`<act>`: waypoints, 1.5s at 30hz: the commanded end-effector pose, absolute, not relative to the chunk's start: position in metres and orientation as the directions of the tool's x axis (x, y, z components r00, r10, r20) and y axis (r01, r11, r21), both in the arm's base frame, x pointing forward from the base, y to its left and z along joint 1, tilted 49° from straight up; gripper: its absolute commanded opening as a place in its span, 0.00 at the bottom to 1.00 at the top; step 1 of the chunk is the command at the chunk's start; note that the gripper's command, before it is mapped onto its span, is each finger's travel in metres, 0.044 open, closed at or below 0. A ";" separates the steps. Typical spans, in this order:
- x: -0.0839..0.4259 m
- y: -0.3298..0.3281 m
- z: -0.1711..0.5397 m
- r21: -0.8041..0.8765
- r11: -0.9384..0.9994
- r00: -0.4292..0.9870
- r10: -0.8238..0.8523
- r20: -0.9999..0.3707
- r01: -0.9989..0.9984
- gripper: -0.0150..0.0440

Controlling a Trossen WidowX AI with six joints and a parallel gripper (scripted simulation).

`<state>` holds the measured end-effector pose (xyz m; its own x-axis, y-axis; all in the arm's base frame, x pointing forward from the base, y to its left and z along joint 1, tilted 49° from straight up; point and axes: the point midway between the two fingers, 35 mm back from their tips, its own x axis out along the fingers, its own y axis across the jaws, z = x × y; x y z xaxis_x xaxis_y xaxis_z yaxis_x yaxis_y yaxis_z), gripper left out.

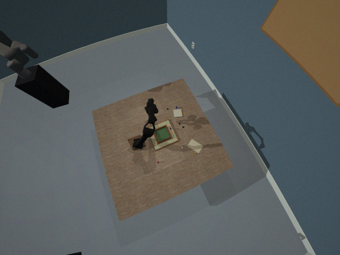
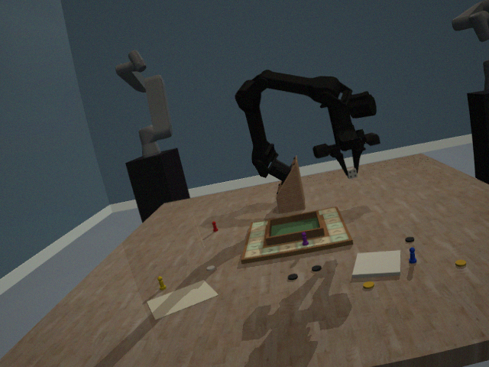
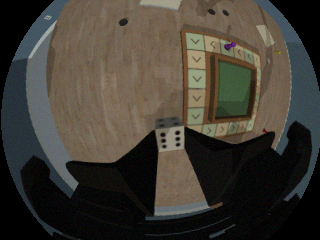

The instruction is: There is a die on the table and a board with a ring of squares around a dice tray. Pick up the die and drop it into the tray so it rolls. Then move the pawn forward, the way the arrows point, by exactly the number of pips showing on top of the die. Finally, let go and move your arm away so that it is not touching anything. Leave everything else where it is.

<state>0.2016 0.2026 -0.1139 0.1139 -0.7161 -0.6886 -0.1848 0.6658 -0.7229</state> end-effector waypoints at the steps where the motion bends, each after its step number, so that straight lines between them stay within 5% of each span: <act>1: 0.210 0.194 -0.105 -0.712 0.640 0.116 -0.715 -0.689 -0.289 0.25; 24: 0.249 0.138 -0.057 -0.506 0.354 0.121 -0.715 -0.689 -0.786 0.25; 45: 0.267 0.077 -0.016 -0.156 -0.021 0.121 -0.733 -0.669 -0.988 0.25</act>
